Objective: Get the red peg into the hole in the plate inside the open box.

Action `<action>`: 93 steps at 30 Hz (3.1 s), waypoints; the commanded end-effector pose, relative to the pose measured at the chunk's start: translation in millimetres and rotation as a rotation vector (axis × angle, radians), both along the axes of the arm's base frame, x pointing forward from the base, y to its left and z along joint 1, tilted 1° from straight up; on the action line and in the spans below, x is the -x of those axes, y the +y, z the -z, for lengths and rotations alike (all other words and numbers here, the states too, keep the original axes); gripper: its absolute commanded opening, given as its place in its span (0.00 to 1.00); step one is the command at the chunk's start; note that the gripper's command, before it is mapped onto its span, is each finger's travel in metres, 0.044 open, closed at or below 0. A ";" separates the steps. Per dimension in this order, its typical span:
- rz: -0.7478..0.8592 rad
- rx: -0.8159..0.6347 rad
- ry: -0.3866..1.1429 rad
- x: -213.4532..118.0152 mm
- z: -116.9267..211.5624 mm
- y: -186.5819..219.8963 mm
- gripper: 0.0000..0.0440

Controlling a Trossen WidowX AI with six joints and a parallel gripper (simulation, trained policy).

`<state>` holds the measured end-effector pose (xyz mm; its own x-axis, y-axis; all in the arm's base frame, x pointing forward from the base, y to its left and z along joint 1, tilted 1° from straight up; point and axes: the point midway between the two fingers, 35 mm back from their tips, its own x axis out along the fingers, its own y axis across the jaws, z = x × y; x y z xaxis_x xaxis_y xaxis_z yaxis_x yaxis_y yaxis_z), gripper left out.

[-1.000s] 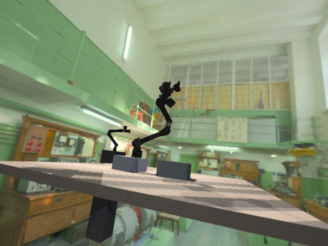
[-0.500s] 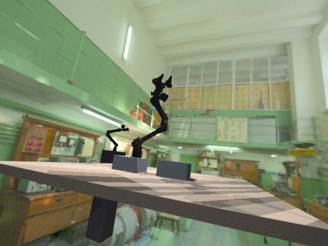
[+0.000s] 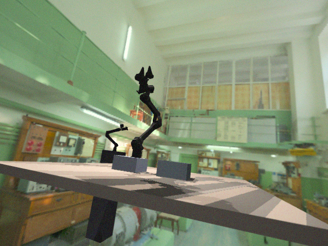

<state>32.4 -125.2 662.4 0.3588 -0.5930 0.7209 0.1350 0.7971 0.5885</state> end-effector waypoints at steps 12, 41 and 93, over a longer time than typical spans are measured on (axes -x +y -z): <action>-0.038 -0.410 -0.225 23.3 78.0 -137.5 1.00; -0.013 -1.200 0.347 -147.5 320.5 -199.4 1.00; -0.318 -1.097 2.064 -210.5 510.0 152.5 1.00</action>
